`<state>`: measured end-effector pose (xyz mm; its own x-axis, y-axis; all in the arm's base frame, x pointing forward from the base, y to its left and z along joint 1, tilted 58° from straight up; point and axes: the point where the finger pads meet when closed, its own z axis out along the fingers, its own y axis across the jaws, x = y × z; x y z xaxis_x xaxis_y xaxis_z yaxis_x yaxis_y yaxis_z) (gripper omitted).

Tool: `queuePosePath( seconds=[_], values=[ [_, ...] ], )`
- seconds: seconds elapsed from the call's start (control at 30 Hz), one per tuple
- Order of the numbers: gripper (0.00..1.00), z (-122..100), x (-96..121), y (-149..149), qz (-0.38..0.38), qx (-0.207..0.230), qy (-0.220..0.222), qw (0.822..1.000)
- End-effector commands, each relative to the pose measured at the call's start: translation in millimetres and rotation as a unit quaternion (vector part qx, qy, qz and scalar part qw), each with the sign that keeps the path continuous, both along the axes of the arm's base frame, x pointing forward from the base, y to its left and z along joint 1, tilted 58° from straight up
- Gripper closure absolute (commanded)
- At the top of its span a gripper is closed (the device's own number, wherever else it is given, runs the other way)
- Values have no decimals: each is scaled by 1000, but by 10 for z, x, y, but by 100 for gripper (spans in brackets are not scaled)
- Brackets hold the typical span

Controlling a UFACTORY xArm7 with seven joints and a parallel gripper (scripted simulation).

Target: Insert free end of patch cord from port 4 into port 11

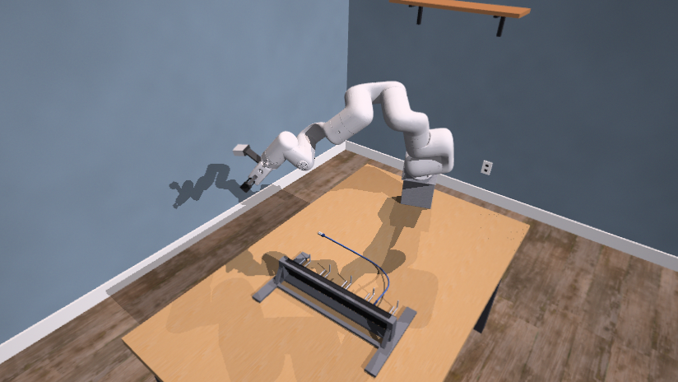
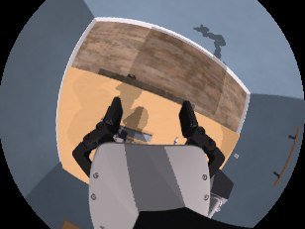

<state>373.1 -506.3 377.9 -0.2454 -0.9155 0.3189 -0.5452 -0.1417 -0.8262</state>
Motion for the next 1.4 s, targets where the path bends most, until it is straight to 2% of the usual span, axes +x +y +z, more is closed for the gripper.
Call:
queuePosePath(
  seconds=[0.0,0.27,0.3,0.37,0.47,0.83,0.87,0.93,1.0,1.37],
  values=[
    [0,-120,-3,4,3,10,-1,1000],
    [0,-120,-3,4,3,10,-1,1000],
    [0,-524,28,166,19,48,3,999],
    [0,-538,30,172,20,49,4,999],
    [0,-698,45,252,27,64,5,998],
    [0,-698,45,252,27,64,5,998],
    [0,-1072,89,477,46,102,9,994],
    [0,-1084,91,485,47,103,9,994],
    [0,-1204,107,571,54,116,10,992],
    [0,-1204,107,571,54,116,10,992]
  ],
)
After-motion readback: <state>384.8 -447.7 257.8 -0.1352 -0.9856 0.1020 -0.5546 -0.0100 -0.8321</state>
